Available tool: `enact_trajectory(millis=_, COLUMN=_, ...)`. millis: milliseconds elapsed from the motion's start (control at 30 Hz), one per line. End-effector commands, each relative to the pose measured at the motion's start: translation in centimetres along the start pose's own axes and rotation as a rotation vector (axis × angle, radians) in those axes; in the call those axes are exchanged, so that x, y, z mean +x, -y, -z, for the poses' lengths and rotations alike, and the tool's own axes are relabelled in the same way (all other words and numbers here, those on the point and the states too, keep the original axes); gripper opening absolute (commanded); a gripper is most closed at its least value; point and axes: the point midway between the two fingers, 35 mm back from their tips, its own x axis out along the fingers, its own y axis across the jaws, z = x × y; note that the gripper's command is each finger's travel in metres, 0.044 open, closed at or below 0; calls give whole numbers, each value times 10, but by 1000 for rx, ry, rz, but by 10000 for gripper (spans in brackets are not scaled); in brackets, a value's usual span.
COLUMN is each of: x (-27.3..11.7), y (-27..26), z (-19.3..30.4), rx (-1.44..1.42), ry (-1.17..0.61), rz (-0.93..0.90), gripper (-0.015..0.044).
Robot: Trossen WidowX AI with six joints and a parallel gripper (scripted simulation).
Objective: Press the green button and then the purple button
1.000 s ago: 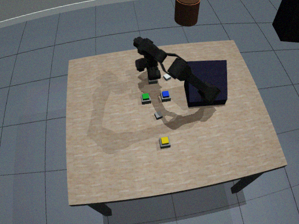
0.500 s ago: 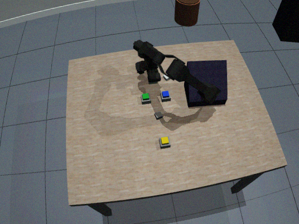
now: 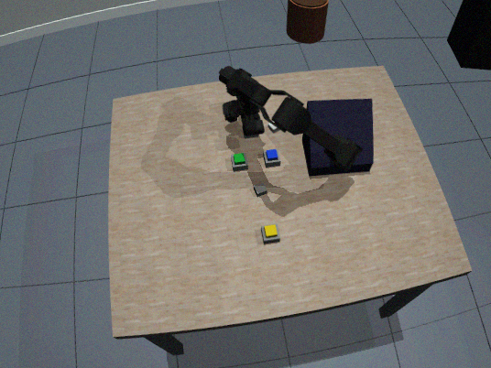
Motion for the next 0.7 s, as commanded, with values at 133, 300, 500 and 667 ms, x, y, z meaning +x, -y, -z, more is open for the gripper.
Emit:
enact_trajectory(millis=133, x=-2, y=0, z=0, rx=1, ry=0, rz=0, gripper=20)
enact_trajectory(millis=300, x=-32, y=0, z=1, rx=7, ry=-2, rz=-4, gripper=20)
enact_trajectory(millis=500, x=-41, y=-21, z=-13, rx=11, ry=-3, rz=7, gripper=99)
enact_trajectory(millis=667, x=-65, y=-99, z=-46, rx=19, ry=-3, rz=33, gripper=230)
